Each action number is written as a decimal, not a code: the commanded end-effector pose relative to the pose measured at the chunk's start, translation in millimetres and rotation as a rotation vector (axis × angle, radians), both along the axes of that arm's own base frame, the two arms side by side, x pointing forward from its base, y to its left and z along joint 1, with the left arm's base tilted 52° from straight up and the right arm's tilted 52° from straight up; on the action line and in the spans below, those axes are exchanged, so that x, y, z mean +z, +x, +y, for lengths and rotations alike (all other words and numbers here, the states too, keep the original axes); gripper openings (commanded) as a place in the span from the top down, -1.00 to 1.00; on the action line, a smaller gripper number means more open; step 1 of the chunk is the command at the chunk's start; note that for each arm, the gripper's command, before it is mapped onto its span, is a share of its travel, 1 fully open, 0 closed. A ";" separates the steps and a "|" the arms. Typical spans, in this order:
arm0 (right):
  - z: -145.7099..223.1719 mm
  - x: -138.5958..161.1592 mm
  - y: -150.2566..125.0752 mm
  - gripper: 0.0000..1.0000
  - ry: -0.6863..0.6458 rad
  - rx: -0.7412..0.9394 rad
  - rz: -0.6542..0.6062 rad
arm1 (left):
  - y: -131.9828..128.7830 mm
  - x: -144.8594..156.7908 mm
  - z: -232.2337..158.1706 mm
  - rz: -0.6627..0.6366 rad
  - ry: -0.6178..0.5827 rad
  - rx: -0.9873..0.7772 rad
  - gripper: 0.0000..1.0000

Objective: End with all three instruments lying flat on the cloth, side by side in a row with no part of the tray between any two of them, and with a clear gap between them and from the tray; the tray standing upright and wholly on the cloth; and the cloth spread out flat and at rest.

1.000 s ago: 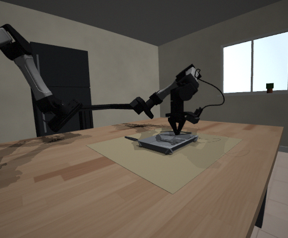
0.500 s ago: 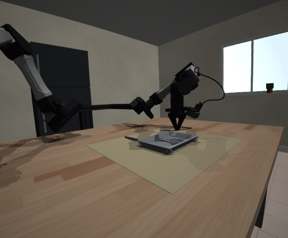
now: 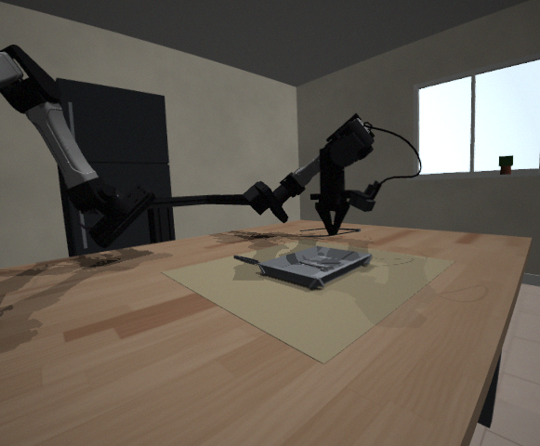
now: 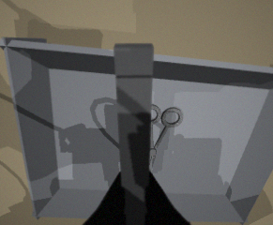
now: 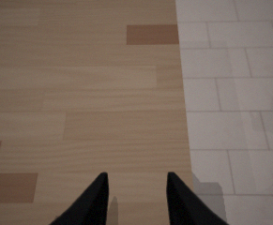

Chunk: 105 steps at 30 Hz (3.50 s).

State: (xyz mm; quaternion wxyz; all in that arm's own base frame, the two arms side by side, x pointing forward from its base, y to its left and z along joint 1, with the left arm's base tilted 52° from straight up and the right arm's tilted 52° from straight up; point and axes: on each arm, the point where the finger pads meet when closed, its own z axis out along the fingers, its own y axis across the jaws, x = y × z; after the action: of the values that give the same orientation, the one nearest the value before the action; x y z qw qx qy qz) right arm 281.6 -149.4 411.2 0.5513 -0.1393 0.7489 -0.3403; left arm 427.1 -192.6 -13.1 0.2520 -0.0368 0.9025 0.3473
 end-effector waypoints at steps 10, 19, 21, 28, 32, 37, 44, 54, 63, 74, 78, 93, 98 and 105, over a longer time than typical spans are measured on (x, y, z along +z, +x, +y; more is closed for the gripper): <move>2.9 5.4 -1.2 0.34 -0.011 0.006 -0.013 | -18.7 9.7 -37.5 0.000 -0.009 -0.053 1.00; 2.9 5.4 -1.2 0.34 -0.011 0.006 -0.013 | -17.9 10.8 -38.4 -0.004 -0.011 -0.054 1.00; 2.9 5.4 -1.2 0.34 -0.011 0.006 -0.013 | -18.0 9.6 -37.8 -0.002 -0.010 -0.054 1.00; 2.9 5.4 -1.2 0.34 -0.011 0.006 -0.013 | -29.5 -10.5 -30.6 0.041 0.019 -0.054 1.00; 2.9 5.4 -1.2 0.34 -0.011 0.006 -0.013 | -38.6 -25.2 -33.6 0.044 -0.009 -0.047 1.00; 2.9 5.4 -1.2 0.34 -0.011 0.006 -0.013 | -52.6 -31.7 -38.2 0.023 -0.063 -0.042 1.00; 2.9 5.4 -1.2 0.34 -0.011 0.006 -0.013 | -79.8 -70.9 -23.6 0.087 -0.020 -0.040 1.00; 2.9 5.4 -1.2 0.34 -0.011 0.006 -0.013 | -136.5 -119.6 3.1 0.169 0.003 -0.022 1.00; 2.9 5.4 -1.2 0.34 -0.011 0.006 -0.013 | -159.9 -125.6 15.8 0.176 -0.014 -0.013 1.00; 2.9 5.4 -1.2 0.34 -0.011 0.006 -0.013 | -167.4 -133.5 38.4 0.224 0.070 -0.017 1.00; 2.9 5.4 -1.2 0.34 -0.011 0.006 -0.013 | -160.2 -138.0 59.7 0.235 0.074 0.045 1.00; 2.9 5.4 -1.2 0.34 -0.011 0.006 -0.013 | -146.8 -136.7 46.4 0.201 0.032 0.017 1.00; 2.9 5.4 -1.2 0.34 -0.011 0.006 -0.013 | -155.3 -147.6 66.2 0.235 0.073 0.032 1.00; 2.9 5.4 -1.2 0.34 -0.011 0.006 -0.013 | -150.3 -149.7 75.2 0.234 0.068 0.051 1.00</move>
State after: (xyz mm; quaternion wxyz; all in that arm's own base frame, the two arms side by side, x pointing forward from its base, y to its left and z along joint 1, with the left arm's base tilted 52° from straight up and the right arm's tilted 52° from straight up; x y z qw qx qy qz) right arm 281.6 -149.4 411.2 0.5513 -0.1393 0.7489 -0.3403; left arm 273.8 -129.2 -159.4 0.1420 -0.0039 0.9136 0.3811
